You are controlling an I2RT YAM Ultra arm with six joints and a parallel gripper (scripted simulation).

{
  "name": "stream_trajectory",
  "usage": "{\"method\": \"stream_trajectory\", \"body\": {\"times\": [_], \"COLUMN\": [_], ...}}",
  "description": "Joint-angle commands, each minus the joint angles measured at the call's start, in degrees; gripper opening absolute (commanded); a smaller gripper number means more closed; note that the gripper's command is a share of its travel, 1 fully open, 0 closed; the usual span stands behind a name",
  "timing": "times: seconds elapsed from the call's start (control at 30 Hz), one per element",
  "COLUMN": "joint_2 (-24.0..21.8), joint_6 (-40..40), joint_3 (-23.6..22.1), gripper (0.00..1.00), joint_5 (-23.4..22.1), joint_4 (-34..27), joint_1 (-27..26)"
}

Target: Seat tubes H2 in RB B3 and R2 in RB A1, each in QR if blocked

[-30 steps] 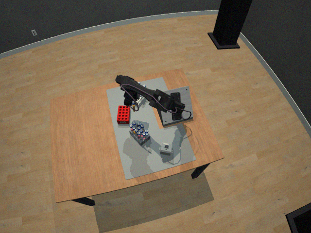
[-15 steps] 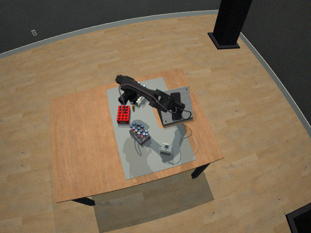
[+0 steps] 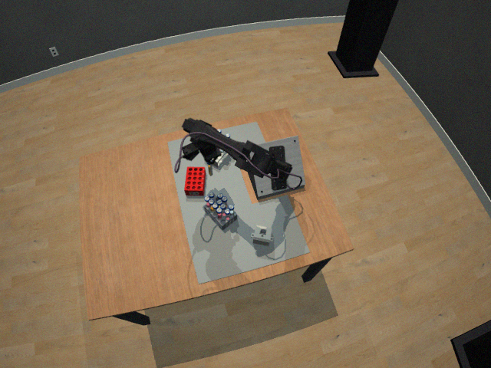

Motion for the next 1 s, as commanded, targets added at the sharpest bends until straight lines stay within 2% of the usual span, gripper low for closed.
{"method": "stream_trajectory", "body": {"times": [0.0,0.3,0.37,0.87,0.97], "joint_2": [-0.90,-0.84,-0.84,-0.83,-0.99], "joint_6": [9.20,26.21,26.21,54.85,57.21], "joint_3": [0.98,1.04,1.04,1.05,0.91], "gripper": [0.00,0.00,0.00,0.00,0.00], "joint_5": [-0.02,-0.06,-0.06,-0.05,0.06], "joint_4": [-0.82,-0.80,-0.80,-0.73,-0.51], "joint_1": [-1.36,-1.38,-1.38,-1.39,-1.32]}}
